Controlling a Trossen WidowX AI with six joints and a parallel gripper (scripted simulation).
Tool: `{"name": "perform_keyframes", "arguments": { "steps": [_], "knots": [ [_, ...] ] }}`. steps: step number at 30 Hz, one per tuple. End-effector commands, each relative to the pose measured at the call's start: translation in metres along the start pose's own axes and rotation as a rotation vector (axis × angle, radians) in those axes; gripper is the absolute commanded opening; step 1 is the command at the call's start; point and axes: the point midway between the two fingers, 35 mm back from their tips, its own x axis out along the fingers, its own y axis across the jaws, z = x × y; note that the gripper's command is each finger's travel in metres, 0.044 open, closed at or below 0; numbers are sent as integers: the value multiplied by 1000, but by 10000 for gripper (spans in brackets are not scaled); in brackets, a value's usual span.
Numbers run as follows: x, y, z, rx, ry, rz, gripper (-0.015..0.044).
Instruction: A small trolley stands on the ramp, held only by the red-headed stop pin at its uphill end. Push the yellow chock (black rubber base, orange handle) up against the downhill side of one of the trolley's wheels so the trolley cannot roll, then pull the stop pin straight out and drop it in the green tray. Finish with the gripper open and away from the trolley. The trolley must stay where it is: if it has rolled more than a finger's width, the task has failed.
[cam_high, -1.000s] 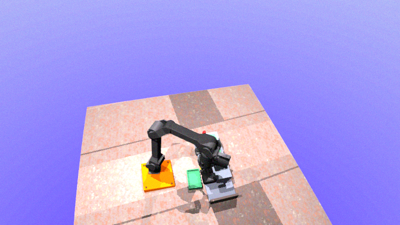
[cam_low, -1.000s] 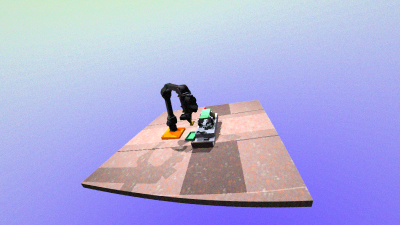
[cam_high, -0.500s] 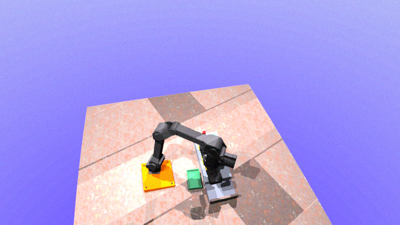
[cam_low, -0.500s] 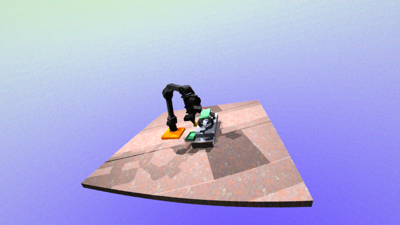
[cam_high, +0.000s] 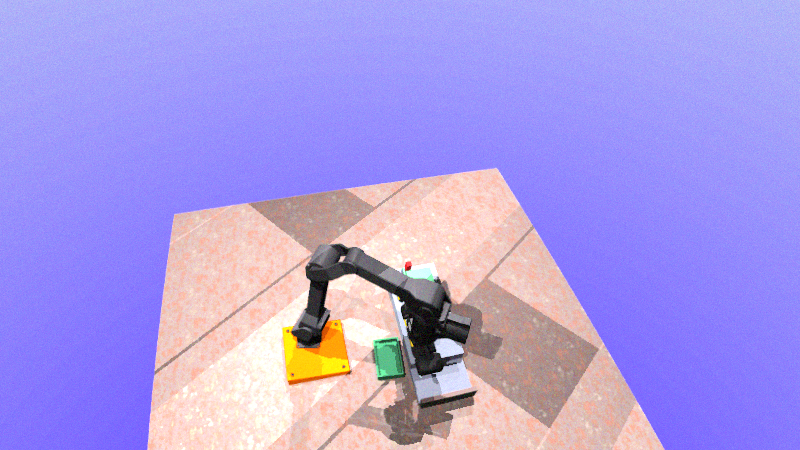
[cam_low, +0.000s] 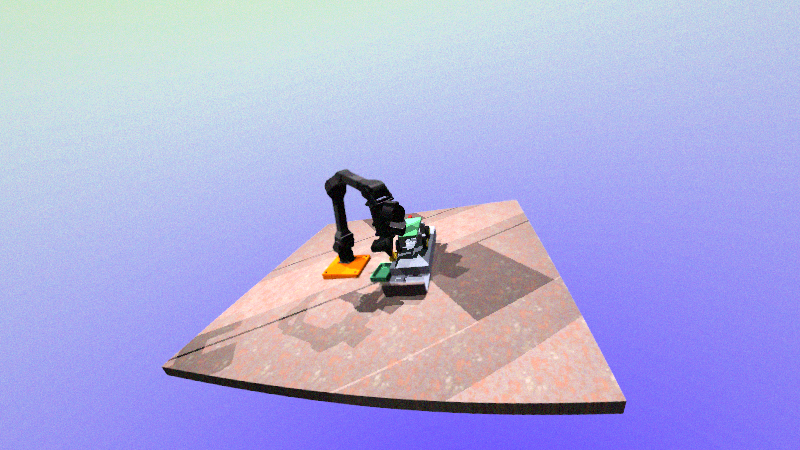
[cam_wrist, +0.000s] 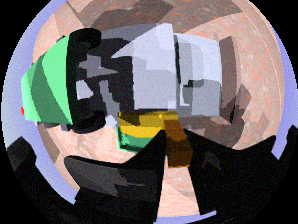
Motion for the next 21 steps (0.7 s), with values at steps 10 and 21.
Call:
{"name": "perform_keyframes", "arguments": {
  "steps": [10, 21],
  "knots": [
    [26, 2, 1, 3, 1, 5, 0],
    [26, 10, 0, 3, 1, 6, 0]
  ]
}}
